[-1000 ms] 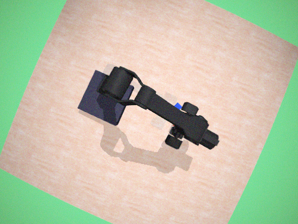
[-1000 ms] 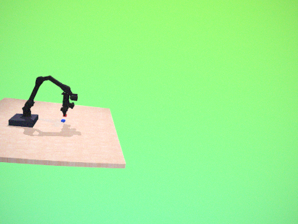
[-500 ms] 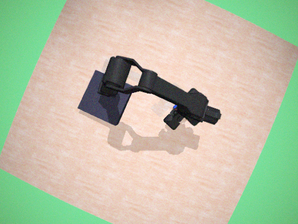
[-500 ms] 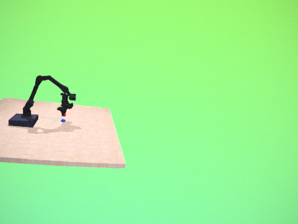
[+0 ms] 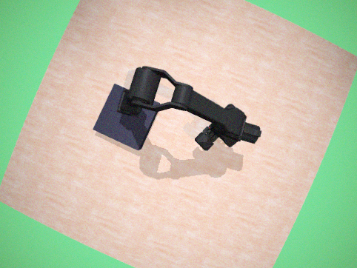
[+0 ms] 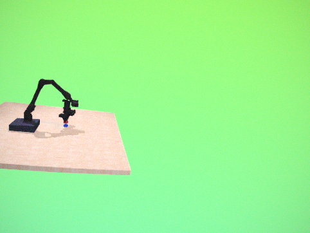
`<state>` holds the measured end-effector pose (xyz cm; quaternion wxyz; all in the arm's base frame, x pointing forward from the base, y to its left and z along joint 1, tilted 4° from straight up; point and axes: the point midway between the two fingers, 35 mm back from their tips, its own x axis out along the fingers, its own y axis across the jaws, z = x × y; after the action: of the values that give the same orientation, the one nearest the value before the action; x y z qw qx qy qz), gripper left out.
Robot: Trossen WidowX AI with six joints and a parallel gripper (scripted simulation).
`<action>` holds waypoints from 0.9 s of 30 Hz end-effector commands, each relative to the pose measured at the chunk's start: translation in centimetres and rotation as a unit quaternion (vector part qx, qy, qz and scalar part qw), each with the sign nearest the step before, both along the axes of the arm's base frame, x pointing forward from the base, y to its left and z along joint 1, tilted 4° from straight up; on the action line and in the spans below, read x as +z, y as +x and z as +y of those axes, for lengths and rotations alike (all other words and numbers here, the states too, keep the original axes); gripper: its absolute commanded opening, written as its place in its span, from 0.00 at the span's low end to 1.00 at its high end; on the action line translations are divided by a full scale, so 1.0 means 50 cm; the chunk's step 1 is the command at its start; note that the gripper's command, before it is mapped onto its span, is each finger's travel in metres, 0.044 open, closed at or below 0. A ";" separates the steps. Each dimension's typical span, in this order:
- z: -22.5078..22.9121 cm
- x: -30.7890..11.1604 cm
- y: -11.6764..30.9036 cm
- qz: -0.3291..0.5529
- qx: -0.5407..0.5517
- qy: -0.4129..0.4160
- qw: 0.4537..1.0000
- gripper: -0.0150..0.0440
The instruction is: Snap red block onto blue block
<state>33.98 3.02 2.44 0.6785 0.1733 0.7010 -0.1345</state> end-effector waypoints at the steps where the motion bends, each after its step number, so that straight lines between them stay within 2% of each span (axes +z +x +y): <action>1: 0.003 -0.008 0.001 -0.001 -0.003 0.002 1.000 0.25; 27: 0.004 -0.037 0.002 -0.001 -0.003 0.002 1.000 0.25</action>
<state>34.09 3.18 0.74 0.6797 0.1735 0.7000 -0.1340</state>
